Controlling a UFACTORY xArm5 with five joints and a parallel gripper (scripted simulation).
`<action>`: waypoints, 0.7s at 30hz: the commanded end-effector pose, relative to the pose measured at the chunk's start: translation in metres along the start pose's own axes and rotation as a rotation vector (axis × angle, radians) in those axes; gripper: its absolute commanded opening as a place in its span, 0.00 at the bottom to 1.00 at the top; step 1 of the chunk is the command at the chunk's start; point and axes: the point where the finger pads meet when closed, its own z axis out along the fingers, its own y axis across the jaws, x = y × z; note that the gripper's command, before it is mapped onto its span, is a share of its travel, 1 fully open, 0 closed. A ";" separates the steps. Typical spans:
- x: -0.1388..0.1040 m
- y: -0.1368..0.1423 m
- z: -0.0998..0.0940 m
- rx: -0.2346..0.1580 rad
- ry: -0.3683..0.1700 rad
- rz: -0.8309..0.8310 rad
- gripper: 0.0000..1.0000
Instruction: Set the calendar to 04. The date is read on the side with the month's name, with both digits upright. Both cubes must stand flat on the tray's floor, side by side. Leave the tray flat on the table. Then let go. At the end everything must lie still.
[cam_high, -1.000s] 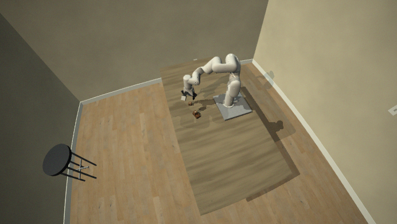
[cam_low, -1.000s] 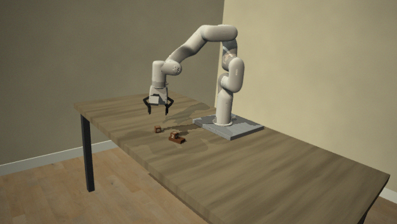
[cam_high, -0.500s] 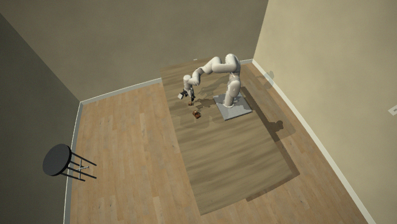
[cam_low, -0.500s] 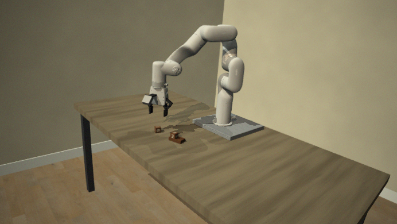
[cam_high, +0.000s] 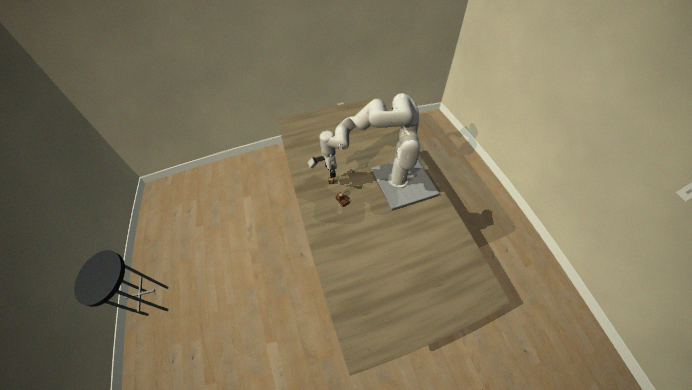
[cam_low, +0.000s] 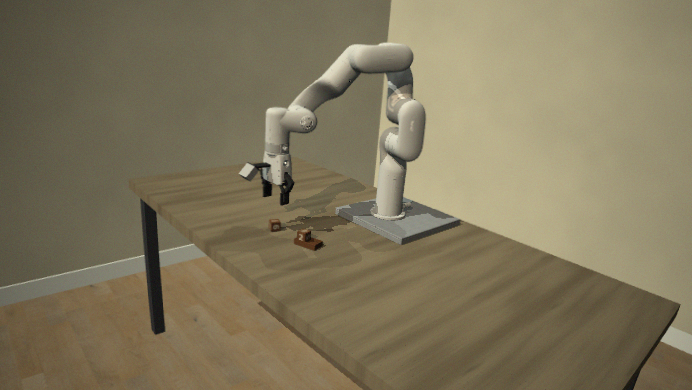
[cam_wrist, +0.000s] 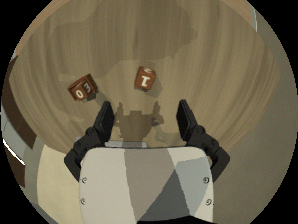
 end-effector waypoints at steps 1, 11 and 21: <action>0.001 0.001 0.000 -0.001 0.004 0.156 1.00; 0.001 0.001 0.001 -0.001 0.004 0.381 1.00; 0.001 0.001 0.001 -0.001 0.004 0.384 0.49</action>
